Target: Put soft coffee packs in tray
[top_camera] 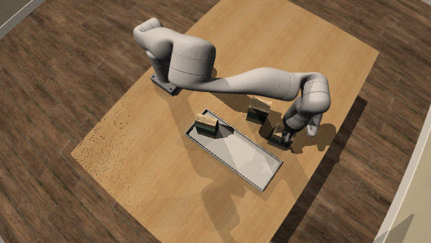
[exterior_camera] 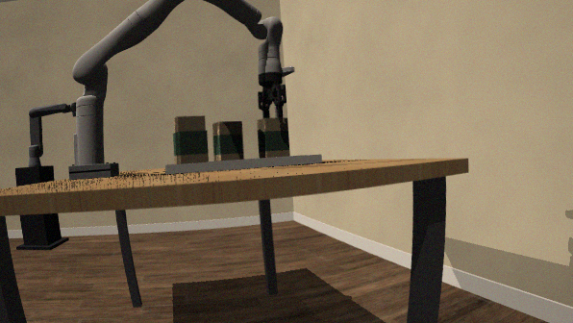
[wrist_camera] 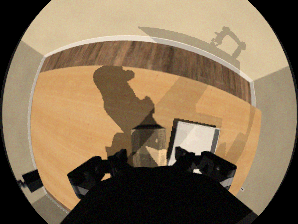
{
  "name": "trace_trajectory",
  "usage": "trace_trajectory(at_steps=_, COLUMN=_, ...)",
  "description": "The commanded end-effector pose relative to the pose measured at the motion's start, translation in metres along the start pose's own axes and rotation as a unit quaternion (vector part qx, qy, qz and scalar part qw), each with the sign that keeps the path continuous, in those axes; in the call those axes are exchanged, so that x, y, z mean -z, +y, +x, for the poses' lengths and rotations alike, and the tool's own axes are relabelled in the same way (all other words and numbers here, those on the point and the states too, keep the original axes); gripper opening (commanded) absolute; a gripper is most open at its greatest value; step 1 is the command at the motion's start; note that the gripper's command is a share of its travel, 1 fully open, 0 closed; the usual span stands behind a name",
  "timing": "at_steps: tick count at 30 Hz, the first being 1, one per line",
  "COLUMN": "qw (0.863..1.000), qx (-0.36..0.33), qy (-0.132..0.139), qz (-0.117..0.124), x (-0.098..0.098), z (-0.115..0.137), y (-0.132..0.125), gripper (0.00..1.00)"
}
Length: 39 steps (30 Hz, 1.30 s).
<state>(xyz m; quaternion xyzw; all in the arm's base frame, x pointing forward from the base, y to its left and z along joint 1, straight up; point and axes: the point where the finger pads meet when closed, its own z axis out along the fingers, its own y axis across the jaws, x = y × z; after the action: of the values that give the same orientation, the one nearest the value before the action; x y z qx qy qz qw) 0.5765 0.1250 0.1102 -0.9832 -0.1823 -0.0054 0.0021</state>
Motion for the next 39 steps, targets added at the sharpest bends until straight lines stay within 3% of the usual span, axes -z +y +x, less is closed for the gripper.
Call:
trace_trajectory(at_steps=1, qw=1.000, qx=-0.002, qy=0.000, qz=-0.004, x=-0.011, z=0.000, y=0.001, gripper=0.85)
trace_trajectory(at_steps=9, qw=1.000, qx=-0.001, qy=0.000, qz=-0.002, x=-0.023, z=0.000, y=0.000, gripper=0.85)
trace_trajectory(at_steps=39, qw=1.000, qx=-0.002, qy=-0.002, qz=-0.003, x=-0.024, z=-0.001, y=0.002, gripper=0.85)
